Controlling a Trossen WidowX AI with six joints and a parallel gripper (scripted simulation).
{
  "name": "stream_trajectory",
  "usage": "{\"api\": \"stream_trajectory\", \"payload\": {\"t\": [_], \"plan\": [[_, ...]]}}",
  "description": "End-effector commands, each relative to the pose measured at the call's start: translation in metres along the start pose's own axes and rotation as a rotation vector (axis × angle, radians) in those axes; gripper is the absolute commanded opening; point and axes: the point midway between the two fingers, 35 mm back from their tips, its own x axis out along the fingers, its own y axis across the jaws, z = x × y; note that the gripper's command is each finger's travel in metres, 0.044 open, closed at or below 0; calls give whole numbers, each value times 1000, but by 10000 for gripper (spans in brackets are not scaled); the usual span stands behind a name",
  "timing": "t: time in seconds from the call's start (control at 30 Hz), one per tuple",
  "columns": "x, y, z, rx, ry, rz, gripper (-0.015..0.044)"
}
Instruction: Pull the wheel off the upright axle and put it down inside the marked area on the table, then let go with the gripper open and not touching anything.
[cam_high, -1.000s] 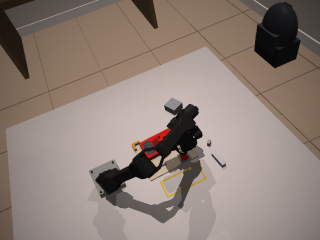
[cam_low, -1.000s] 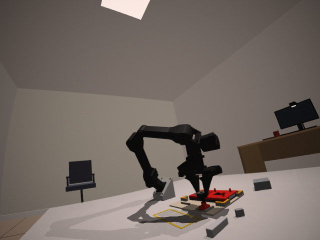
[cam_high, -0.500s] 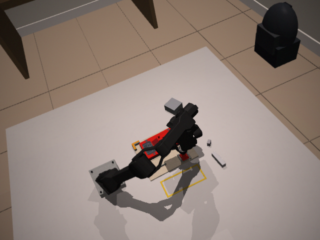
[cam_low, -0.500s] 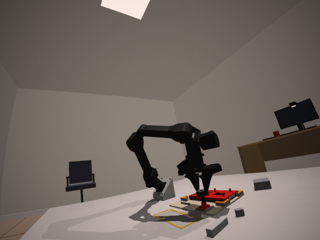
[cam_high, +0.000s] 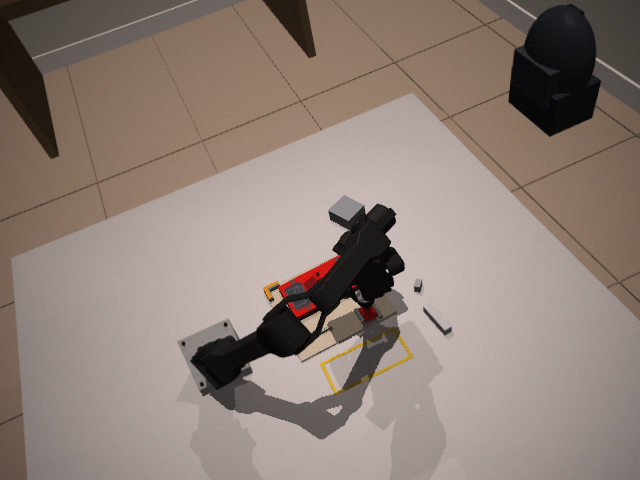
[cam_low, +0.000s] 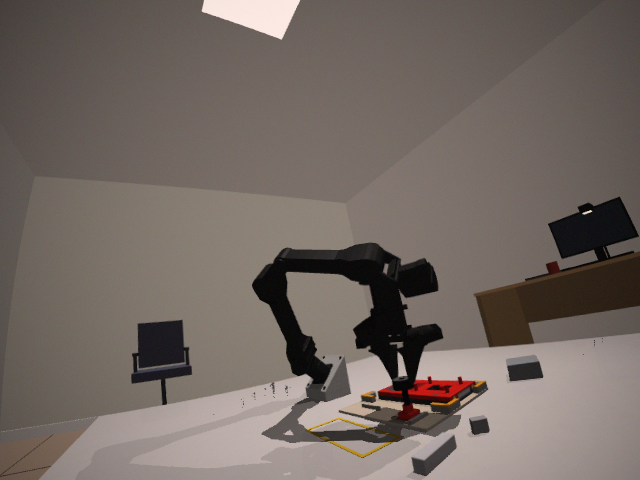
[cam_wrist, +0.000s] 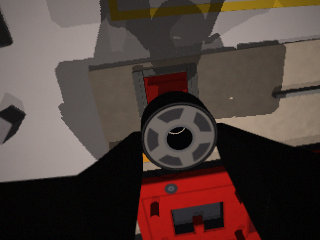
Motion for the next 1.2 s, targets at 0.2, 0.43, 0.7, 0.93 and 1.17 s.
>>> {"api": "stream_trajectory", "payload": {"t": [0.2,0.43,0.7,0.93,1.17], "plan": [[-4,0,1,6,5,1,0],[-23,0,0,6,6,1,0],[-32,-2,8,3,3,6,0],[-35,-16,40,3,4,4,0],[-37,-32,69,3,4,2,0]]}}
